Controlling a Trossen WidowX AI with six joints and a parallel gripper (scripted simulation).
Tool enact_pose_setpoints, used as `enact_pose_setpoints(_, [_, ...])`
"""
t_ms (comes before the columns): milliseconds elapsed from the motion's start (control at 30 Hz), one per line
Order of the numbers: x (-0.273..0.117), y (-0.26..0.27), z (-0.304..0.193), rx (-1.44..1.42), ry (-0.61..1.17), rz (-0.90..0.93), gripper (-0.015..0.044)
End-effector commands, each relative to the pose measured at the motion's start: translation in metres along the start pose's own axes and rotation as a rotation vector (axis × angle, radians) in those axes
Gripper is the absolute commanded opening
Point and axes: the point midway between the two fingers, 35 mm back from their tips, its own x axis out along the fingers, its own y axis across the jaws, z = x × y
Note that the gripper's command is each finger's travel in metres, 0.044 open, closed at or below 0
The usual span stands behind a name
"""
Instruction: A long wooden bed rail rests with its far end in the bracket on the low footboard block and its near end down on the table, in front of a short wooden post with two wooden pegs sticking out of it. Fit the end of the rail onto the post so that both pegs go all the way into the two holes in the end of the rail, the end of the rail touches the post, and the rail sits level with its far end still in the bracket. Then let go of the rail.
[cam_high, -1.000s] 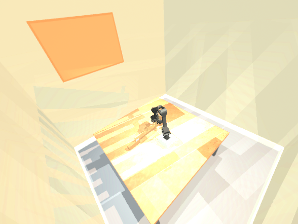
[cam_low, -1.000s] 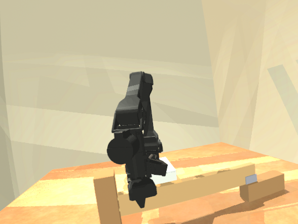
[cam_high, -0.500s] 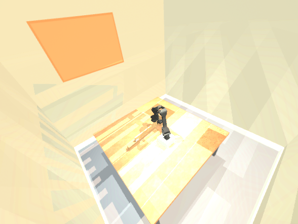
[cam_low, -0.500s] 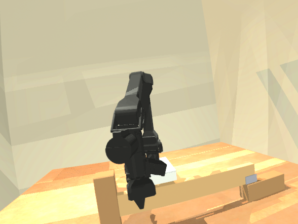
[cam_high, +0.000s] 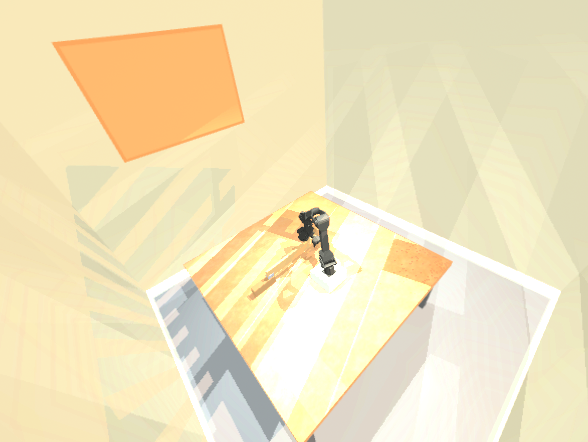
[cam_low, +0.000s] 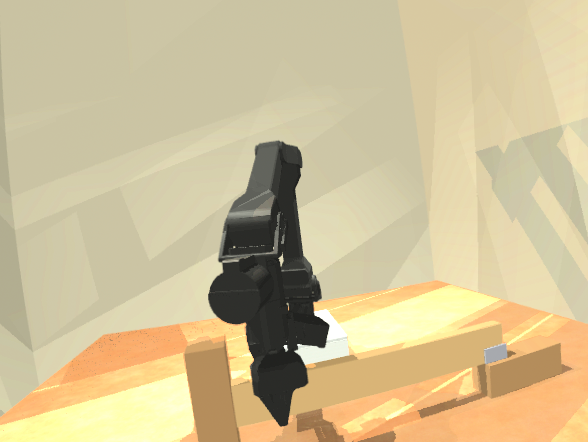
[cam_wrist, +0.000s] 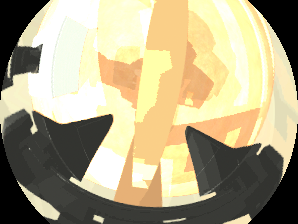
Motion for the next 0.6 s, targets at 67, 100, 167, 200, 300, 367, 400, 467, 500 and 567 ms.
enact_pose_setpoints(67, [-0.023,-0.001,0.024,-0.001,0.003,-0.002,0.0440])
enact_pose_setpoints(100, [-0.028,0.000,0.029,-0.002,0.003,-0.002,0.0440])
enact_pose_setpoints(167, [-0.030,0.000,0.030,-0.002,0.003,-0.002,0.0440])
enact_pose_setpoints(200, [-0.030,0.000,0.030,-0.002,0.003,-0.002,0.0440])
enact_pose_setpoints(300, [-0.030,0.000,0.030,-0.002,0.003,-0.002,0.0440])
enact_pose_setpoints(367, [-0.030,0.000,0.030,-0.002,0.003,-0.002,0.0440])
enact_pose_setpoints(400, [-0.030,0.000,0.030,-0.002,0.003,-0.002,0.0440])
enact_pose_setpoints(467, [-0.030,0.000,0.030,-0.002,0.003,-0.002,0.0440])
enact_pose_setpoints(500, [-0.030,0.000,0.030,-0.002,0.003,-0.002,0.0440])
enact_pose_setpoints(567, [-0.030,0.000,0.030,-0.002,0.003,-0.002,0.0440])
